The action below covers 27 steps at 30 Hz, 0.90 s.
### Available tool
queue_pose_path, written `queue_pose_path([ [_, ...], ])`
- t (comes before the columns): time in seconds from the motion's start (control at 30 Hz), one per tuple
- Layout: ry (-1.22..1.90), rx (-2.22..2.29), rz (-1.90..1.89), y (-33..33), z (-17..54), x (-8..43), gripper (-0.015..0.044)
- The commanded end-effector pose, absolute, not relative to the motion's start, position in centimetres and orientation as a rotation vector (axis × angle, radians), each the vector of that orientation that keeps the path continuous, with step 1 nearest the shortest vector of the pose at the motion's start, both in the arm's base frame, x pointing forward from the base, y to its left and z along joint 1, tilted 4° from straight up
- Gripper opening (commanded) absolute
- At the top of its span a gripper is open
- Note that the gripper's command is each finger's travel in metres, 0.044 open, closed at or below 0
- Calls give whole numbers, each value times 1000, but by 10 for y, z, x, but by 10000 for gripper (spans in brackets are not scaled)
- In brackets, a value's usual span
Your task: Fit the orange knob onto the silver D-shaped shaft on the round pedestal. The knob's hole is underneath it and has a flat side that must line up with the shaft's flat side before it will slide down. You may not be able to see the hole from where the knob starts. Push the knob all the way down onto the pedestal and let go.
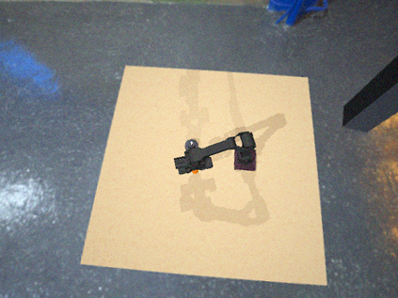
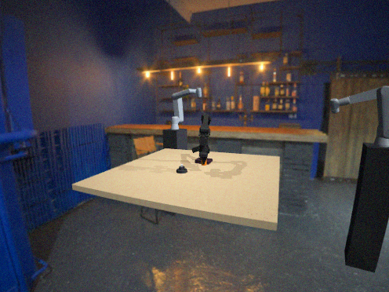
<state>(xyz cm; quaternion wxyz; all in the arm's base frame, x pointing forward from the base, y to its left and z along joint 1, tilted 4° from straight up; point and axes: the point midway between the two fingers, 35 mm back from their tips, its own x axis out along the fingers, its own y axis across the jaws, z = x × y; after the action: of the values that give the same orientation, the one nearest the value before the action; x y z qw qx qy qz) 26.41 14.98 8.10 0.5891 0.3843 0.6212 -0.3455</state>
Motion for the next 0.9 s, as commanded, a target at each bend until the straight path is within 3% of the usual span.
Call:
queue_pose_path([
  [0.0,1451,898,-807,152,62,265,0],
  [0.5,1462,888,-817,151,17,263,0],
  [0.8,1460,883,-822,151,18,263,236],
  [0.87,1460,883,-822,151,18,263,240],
])
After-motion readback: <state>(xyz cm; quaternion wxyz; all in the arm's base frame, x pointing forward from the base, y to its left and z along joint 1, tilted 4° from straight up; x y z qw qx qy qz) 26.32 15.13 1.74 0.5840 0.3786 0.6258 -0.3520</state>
